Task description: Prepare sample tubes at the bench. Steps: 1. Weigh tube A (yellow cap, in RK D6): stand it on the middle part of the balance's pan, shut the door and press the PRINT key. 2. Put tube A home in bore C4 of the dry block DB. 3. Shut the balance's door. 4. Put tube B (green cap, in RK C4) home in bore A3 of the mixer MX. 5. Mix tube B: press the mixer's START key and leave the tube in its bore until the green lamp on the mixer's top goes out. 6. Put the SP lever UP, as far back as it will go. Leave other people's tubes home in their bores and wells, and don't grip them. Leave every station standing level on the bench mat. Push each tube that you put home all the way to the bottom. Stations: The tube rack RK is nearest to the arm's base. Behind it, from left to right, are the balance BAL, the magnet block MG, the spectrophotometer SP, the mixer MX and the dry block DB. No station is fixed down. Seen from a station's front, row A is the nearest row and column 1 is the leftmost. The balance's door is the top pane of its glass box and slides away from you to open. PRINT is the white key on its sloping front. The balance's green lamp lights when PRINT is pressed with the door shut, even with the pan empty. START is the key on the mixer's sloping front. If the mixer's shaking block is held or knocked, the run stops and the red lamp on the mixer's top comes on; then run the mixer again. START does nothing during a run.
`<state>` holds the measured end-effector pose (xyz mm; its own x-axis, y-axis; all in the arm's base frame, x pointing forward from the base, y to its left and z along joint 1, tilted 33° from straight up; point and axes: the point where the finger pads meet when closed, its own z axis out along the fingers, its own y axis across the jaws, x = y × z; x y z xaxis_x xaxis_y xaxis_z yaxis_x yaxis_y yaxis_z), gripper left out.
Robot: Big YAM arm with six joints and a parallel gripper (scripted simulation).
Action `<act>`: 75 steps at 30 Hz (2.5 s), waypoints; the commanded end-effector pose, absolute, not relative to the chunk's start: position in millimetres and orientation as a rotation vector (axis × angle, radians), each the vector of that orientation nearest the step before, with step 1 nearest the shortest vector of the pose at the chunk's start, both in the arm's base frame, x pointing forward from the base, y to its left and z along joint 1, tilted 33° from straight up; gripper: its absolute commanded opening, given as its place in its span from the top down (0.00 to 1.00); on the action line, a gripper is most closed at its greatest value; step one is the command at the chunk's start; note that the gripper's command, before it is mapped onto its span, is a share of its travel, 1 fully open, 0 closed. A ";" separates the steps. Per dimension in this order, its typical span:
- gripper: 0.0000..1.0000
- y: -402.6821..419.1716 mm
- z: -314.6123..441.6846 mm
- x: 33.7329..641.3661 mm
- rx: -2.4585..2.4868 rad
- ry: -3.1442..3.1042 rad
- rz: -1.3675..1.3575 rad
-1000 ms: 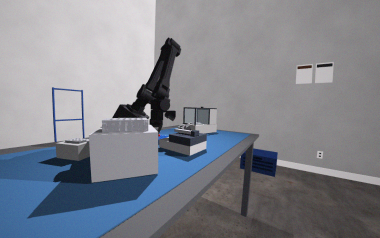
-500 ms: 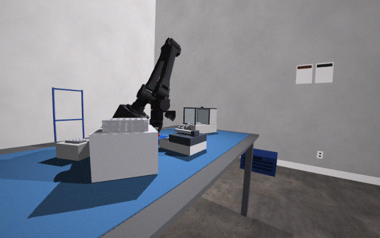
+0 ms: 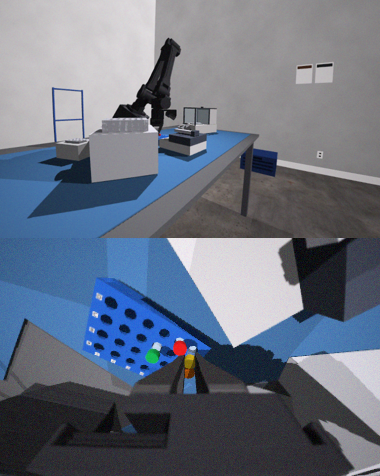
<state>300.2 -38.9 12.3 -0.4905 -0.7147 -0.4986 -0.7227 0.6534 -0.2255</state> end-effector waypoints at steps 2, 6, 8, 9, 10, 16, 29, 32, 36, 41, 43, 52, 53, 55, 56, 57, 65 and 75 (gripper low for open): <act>0.91 -46.7 24.8 307.8 -1.115 2.290 -0.008; 0.91 -47.6 26.4 306.9 -1.115 2.290 -0.008; 0.91 -47.1 25.3 304.1 -1.115 2.294 -0.003; 0.91 -47.6 26.1 304.3 -1.115 2.293 -0.004; 0.91 -48.1 27.1 304.8 -1.115 2.292 -0.006; 0.91 -49.8 30.2 305.6 -1.115 2.289 -0.010; 0.91 -52.9 34.7 301.9 -1.116 2.291 -0.008; 0.91 -54.0 37.1 302.8 -1.116 2.287 -0.012; 0.91 -53.7 36.3 299.8 -1.116 2.292 -0.008; 0.91 -55.9 40.4 300.9 -1.116 2.287 -0.013; 0.91 -54.5 34.2 296.9 -1.116 2.302 0.006; 0.91 -54.3 33.2 298.0 -1.122 2.302 0.012; 0.91 -55.0 33.0 298.0 -1.120 2.304 0.012; 0.91 -56.3 32.9 298.2 -1.116 2.306 0.011; 0.91 -51.8 31.8 296.5 -1.118 2.300 0.010; 0.91 -51.8 31.8 296.5 -1.118 2.300 0.010; 0.91 -51.8 31.8 296.5 -1.118 2.300 0.010; 0.91 -51.8 31.8 296.5 -1.118 2.300 0.010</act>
<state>291.2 -48.4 26.5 -0.4899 -0.7159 -0.4975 -0.7251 0.6514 -0.2235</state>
